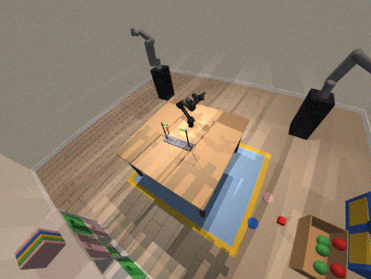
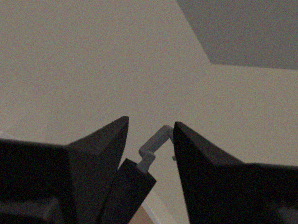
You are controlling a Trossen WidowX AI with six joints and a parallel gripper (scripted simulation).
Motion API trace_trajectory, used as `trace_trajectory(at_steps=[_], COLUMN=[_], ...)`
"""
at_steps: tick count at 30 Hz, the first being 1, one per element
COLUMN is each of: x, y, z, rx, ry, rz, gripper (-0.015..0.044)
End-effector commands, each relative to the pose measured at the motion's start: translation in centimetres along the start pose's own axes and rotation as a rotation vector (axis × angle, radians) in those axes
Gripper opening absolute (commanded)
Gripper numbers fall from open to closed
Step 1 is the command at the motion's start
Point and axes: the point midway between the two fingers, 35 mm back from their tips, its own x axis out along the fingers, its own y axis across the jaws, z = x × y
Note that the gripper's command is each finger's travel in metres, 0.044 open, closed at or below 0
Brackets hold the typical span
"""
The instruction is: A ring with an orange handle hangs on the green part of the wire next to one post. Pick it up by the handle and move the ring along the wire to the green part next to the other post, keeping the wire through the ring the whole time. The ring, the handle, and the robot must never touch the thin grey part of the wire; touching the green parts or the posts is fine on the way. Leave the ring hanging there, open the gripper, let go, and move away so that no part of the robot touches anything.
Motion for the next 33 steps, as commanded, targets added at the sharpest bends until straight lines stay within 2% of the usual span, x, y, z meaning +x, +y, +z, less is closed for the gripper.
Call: trace_trajectory(at_steps=[1, 9, 18, 33], x=[-1.6, -6.4, -13.9, -28.5], y=[-2.5, -6.9, -10.4, -11.1], z=[-2.7, -6.7, -9.7, -11.0], rx=[-0.018, -0.069, -0.12, -0.182], ry=[0.085, 0.251, 0.424, 0.672], rz=[-0.12, -0.352, -0.614, -1.069], gripper=[0.016, 0.016, 0.016, 0.016])
